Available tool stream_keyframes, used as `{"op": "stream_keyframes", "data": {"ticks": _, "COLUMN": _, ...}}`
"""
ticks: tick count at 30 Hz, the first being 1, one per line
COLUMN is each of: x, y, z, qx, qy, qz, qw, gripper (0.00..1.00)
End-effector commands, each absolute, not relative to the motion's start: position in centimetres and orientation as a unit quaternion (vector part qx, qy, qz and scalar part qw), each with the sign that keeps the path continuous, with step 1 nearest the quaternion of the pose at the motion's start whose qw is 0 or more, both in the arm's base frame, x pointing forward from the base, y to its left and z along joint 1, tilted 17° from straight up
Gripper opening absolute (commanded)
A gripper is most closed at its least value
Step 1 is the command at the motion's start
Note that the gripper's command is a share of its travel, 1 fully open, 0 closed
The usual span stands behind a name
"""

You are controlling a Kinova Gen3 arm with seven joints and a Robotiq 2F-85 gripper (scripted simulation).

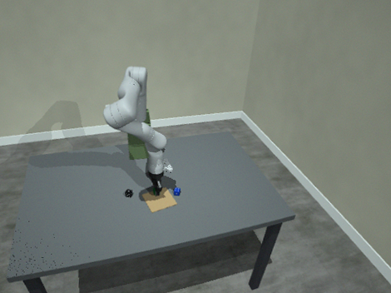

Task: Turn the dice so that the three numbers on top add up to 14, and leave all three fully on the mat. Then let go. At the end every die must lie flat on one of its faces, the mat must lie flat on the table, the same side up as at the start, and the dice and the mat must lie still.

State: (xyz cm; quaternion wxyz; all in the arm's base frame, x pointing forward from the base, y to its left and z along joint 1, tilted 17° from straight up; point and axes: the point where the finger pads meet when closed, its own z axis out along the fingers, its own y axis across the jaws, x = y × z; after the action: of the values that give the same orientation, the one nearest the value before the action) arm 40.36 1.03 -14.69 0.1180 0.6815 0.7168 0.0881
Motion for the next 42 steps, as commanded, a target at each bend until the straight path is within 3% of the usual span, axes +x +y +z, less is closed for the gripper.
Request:
{"op": "stream_keyframes", "data": {"ticks": 1, "x": 40.38, "y": 1.05, "z": -14.71, "qx": 0.681, "qy": 0.717, "qz": 0.088, "qw": 0.118, "gripper": 0.26}}
{"op": "stream_keyframes", "data": {"ticks": 39, "x": 40.38, "y": 1.05, "z": -14.72, "qx": 0.681, "qy": 0.717, "qz": 0.088, "qw": 0.118, "gripper": 0.26}}
{"op": "stream_keyframes", "data": {"ticks": 42, "x": 40.38, "y": 1.05, "z": -14.72, "qx": 0.681, "qy": 0.717, "qz": 0.088, "qw": 0.118, "gripper": 0.30}}
